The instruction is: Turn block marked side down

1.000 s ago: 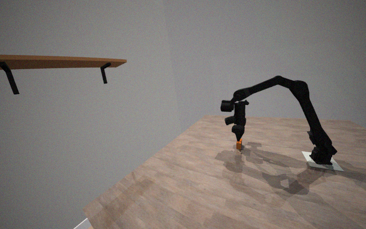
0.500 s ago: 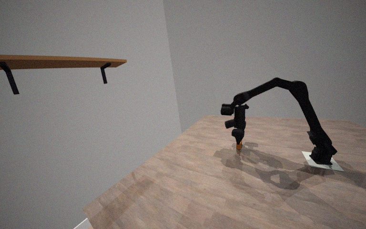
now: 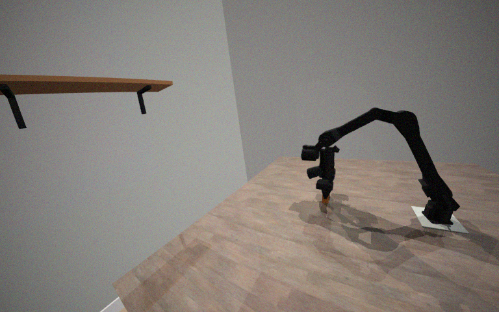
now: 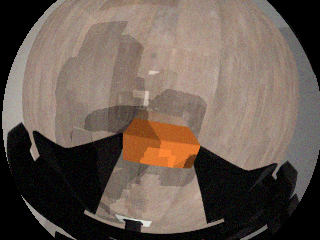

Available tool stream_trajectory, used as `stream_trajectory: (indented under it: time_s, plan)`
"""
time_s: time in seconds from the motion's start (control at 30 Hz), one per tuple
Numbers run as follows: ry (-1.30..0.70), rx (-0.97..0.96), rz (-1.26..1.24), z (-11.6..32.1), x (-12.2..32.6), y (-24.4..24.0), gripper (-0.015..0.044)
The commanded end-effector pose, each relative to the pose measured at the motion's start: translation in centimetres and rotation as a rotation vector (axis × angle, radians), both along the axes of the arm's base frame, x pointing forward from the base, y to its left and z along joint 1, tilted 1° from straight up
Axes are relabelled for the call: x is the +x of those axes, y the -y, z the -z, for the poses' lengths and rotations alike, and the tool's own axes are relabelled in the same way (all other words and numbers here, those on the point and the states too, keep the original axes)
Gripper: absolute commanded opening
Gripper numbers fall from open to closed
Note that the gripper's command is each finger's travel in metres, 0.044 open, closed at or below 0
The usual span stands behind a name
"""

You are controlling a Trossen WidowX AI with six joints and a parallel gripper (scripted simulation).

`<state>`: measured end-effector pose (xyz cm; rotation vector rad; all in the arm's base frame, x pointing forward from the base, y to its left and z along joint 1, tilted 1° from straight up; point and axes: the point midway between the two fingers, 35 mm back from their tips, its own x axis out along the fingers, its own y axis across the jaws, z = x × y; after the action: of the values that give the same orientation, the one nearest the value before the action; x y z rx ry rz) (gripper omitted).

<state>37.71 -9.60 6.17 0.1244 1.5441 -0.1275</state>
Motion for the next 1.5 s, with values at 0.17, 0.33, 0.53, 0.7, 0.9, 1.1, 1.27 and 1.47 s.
stream_trajectory:
  time_s: [0.17,0.33,0.53,0.7,0.9,1.1,1.27,1.47]
  plan:
    - [-0.004,-0.003,0.005,0.2,-0.1,0.0,0.0236]
    - [-0.004,-0.003,0.005,0.2,-0.1,0.0,0.0202]
    - [-0.004,-0.003,0.005,0.2,-0.1,0.0,0.0163]
    - [-0.004,-0.003,0.005,-0.2,-0.1,0.0,0.009]
    - [-0.004,-0.003,0.005,-2.8,-0.1,0.0,0.0]
    - [0.031,-0.008,0.006,-2.7,0.0,0.0,0.0]
    - [0.1,-0.018,0.007,-2.3,0.2,0.1,0.0]
    - [0.183,-0.031,0.009,-2.0,0.3,0.1,0.0]
